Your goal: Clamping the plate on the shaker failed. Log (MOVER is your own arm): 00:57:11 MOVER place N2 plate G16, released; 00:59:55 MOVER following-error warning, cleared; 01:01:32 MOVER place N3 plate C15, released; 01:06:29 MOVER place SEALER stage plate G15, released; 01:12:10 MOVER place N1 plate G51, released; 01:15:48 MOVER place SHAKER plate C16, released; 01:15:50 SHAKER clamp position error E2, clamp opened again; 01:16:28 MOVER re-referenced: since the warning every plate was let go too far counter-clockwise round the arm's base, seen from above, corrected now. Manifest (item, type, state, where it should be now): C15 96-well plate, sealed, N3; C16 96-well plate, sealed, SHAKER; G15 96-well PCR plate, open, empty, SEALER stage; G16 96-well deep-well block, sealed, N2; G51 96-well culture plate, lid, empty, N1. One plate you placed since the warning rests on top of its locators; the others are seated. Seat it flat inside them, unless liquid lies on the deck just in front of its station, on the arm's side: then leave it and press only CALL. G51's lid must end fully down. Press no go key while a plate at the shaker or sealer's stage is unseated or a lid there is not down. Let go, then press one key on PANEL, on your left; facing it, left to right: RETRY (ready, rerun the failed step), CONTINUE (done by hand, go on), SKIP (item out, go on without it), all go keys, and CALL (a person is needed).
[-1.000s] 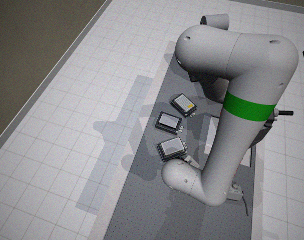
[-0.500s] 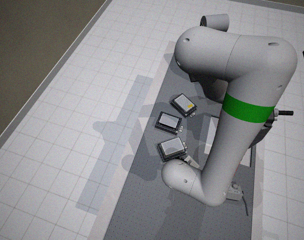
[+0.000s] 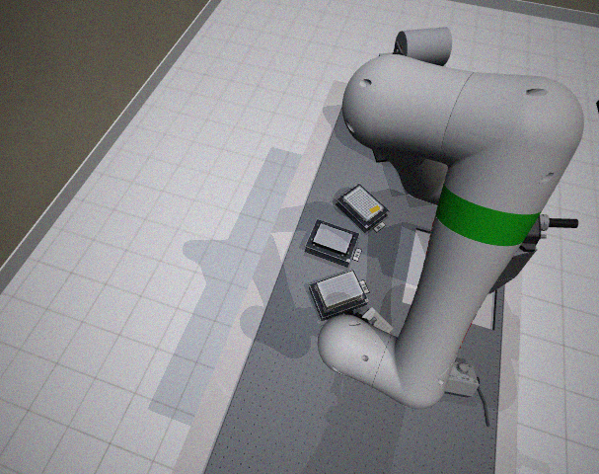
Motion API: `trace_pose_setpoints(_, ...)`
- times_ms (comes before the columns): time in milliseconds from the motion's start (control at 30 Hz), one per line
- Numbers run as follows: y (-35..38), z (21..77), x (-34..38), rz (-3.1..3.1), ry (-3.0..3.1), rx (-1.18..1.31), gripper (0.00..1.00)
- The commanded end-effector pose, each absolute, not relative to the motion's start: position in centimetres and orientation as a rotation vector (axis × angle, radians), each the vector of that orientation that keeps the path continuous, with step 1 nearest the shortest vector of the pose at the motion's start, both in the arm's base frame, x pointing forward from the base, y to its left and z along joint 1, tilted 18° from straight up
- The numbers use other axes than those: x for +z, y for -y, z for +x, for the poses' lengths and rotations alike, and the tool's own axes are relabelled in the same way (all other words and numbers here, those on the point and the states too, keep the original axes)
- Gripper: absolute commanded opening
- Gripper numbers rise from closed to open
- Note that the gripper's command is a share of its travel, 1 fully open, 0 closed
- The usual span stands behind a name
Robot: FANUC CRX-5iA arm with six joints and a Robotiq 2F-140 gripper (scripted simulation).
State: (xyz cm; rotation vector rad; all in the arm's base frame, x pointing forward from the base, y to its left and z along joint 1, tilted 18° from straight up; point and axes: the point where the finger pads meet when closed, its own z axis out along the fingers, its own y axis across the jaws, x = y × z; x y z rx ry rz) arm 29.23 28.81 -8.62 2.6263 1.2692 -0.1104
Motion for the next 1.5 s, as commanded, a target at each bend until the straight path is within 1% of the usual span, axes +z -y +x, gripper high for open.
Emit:
trace_pose_setpoints(0,-28.9,29.3,-8.6,2.627,-1.270,-0.109,0.10)
trace_pose_setpoints(1467,-29.0,29.7,-9.9,2.627,-1.270,-0.109,0.10)
